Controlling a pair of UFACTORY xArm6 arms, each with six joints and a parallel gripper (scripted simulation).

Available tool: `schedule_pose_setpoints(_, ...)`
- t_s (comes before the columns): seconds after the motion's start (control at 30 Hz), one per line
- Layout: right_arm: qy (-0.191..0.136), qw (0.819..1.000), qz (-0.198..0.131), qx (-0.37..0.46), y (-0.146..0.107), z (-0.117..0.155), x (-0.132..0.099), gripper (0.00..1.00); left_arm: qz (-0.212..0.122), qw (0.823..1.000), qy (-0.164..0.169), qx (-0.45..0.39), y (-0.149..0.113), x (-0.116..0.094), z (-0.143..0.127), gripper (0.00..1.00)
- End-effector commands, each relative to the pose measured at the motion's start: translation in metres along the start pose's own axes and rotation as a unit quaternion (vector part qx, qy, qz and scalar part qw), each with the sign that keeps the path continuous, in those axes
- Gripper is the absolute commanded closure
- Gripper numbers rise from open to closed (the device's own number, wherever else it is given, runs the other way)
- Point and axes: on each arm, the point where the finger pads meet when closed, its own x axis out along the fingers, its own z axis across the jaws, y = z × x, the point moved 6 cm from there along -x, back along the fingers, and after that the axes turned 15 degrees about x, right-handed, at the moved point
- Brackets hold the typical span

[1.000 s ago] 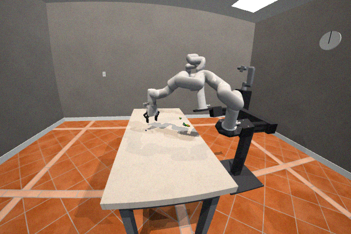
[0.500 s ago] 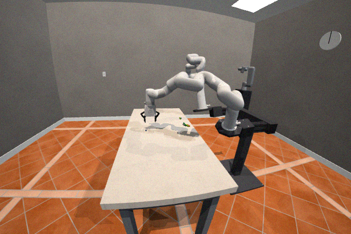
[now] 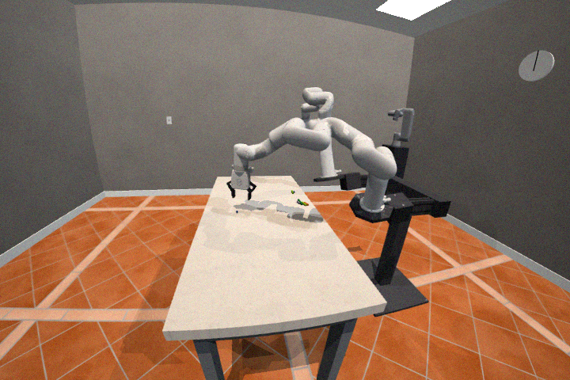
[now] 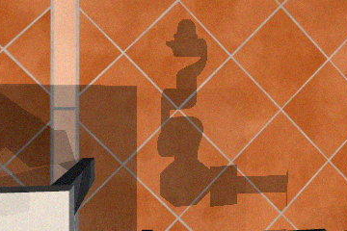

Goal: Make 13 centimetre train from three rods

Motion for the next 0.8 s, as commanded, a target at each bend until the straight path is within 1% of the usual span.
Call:
schedule_pose_setpoints(0.0,0.000,1.000,0.002,0.000,0.001,0.000,-0.001,0.00,0.005,0.997,-0.002,0.083,-0.006,-0.004,-0.004,0.00)
schedule_pose_setpoints(0.2,0.000,1.000,0.002,0.000,0.001,0.000,-0.001,0.00,0.005,0.982,-0.001,0.186,-0.013,-0.004,-0.006,0.00)
schedule_pose_setpoints(0.27,0.000,1.000,0.002,0.000,0.001,0.000,-0.001,0.00,0.005,0.982,-0.001,0.186,-0.013,-0.004,-0.006,0.00)
schedule_pose_setpoints(0.33,0.000,1.000,0.002,0.000,0.001,0.000,-0.001,0.00,0.005,0.970,-0.001,0.242,-0.016,-0.004,-0.007,0.00)
schedule_pose_setpoints(0.43,0.000,1.000,0.002,0.000,0.001,0.000,-0.001,0.00,0.006,0.959,0.000,0.283,-0.019,-0.005,-0.008,0.00)
schedule_pose_setpoints(0.63,0.000,1.000,0.002,0.000,0.001,0.000,-0.001,0.00,0.006,0.925,0.001,0.380,-0.026,-0.005,-0.009,0.00)
schedule_pose_setpoints(0.77,0.000,1.000,0.002,0.000,0.001,0.000,-0.001,0.00,0.006,0.906,0.001,0.424,-0.029,-0.006,-0.010,0.00)
